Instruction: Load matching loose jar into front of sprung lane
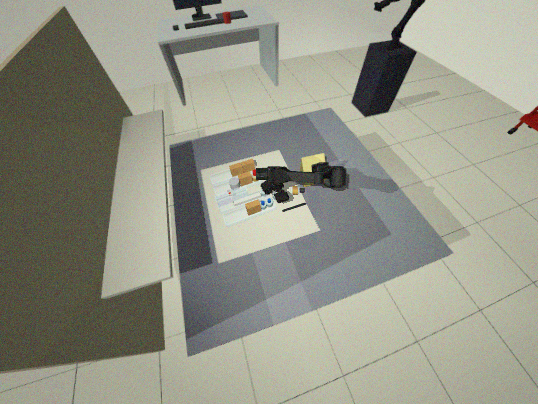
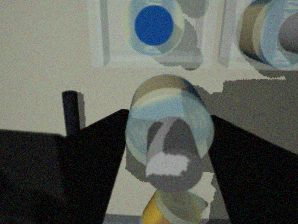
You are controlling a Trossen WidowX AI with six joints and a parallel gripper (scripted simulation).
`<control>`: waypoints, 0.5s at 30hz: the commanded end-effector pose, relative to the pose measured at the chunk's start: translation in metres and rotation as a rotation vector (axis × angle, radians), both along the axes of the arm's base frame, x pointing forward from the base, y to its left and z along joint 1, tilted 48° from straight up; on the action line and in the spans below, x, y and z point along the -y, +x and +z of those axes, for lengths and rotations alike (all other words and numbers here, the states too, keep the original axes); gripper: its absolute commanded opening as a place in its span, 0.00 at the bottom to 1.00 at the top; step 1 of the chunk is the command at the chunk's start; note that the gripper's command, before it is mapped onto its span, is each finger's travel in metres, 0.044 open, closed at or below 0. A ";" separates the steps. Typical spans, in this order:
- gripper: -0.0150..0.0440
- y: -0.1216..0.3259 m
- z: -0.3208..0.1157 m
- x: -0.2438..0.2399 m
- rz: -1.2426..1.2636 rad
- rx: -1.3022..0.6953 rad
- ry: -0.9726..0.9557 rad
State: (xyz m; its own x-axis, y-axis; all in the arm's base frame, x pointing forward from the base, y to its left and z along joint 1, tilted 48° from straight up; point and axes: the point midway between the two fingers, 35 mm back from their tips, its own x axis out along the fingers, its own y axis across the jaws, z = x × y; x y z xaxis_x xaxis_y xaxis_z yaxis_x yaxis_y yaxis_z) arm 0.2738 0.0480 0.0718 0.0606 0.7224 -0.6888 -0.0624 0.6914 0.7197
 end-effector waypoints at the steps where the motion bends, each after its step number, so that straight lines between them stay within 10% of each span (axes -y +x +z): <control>1: 0.25 0.003 0.012 0.015 -0.006 0.026 -0.014; 15: 0.25 -0.016 0.047 0.049 -0.002 -0.027 0.021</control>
State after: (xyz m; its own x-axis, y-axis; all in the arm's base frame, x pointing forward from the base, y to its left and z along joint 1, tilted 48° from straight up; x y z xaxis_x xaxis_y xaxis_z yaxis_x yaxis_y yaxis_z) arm 0.2610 0.0056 0.1117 0.0494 0.7327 -0.6788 -0.0436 0.6805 0.7314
